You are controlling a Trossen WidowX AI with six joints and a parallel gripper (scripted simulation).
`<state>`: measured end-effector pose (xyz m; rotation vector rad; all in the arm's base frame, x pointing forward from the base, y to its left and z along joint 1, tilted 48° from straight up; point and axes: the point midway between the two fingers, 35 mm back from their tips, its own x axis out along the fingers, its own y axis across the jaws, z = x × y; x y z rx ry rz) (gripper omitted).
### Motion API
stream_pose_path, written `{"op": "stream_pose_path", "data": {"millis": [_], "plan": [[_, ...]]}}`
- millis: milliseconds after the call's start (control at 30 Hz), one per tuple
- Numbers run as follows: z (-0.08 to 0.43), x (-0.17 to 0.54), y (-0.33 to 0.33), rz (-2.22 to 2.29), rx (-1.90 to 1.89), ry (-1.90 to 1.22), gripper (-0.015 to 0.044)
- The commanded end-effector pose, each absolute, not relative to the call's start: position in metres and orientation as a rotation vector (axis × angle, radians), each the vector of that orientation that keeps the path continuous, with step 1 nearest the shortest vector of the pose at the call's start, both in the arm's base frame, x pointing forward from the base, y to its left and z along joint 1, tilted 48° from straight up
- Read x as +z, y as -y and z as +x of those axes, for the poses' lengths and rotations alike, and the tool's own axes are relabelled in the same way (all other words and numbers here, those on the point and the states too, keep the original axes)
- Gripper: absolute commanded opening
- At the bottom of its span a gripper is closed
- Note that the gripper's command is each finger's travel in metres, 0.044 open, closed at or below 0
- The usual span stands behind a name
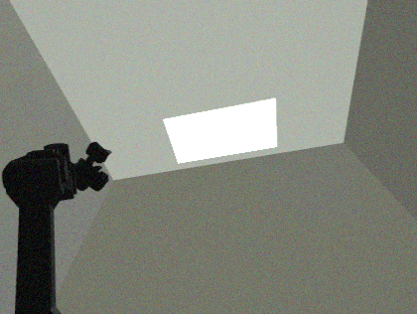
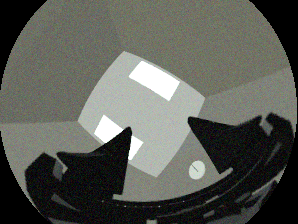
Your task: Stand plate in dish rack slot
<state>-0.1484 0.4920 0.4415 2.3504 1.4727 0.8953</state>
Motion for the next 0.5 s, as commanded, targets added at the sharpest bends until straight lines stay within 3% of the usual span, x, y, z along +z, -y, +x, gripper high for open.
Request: {"op": "stream_pose_path", "data": {"millis": [0,467], "plan": [[-0.122,0.426,-0.505,2.264,0.882,-1.346,0.04],[-0.016,0.374,-0.533,1.956,0.772,-0.972,0.04]]}}
